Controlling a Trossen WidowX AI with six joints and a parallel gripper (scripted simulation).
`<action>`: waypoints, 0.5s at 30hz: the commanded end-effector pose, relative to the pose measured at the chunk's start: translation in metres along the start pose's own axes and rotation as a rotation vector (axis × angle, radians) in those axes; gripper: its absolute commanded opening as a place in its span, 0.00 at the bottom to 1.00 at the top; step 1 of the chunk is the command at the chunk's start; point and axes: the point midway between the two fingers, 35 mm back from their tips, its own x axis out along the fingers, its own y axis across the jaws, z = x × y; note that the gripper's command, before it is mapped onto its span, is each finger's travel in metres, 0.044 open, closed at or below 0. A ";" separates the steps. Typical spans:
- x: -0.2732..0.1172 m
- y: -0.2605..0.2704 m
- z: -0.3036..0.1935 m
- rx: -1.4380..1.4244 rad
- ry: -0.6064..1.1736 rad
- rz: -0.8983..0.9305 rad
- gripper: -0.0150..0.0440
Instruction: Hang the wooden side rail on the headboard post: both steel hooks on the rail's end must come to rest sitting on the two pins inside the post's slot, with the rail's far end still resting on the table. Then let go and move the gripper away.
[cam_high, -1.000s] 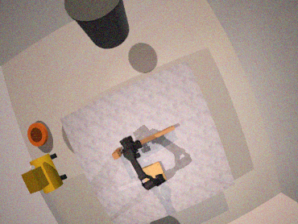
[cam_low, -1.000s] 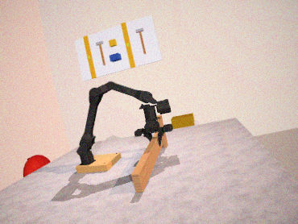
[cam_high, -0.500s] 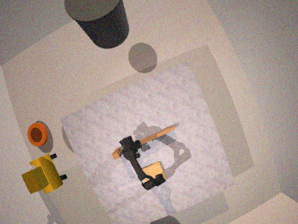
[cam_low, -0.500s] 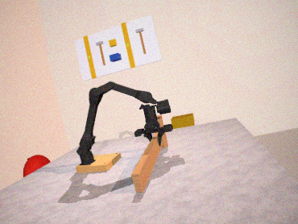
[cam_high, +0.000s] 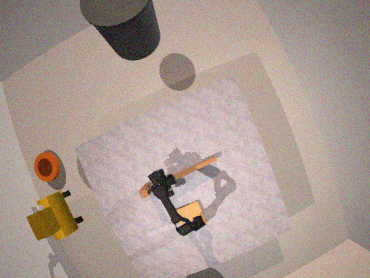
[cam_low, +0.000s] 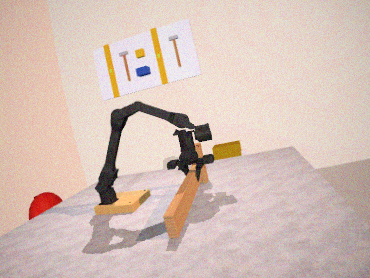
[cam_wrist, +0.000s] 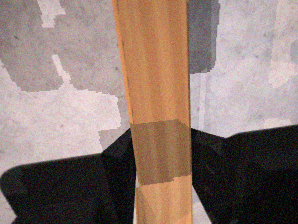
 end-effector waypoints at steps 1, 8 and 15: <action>-0.005 0.002 -0.003 0.004 0.007 0.012 0.25; -0.006 0.002 -0.003 0.004 0.007 0.012 0.25; -0.006 0.003 -0.004 0.004 0.007 0.012 0.25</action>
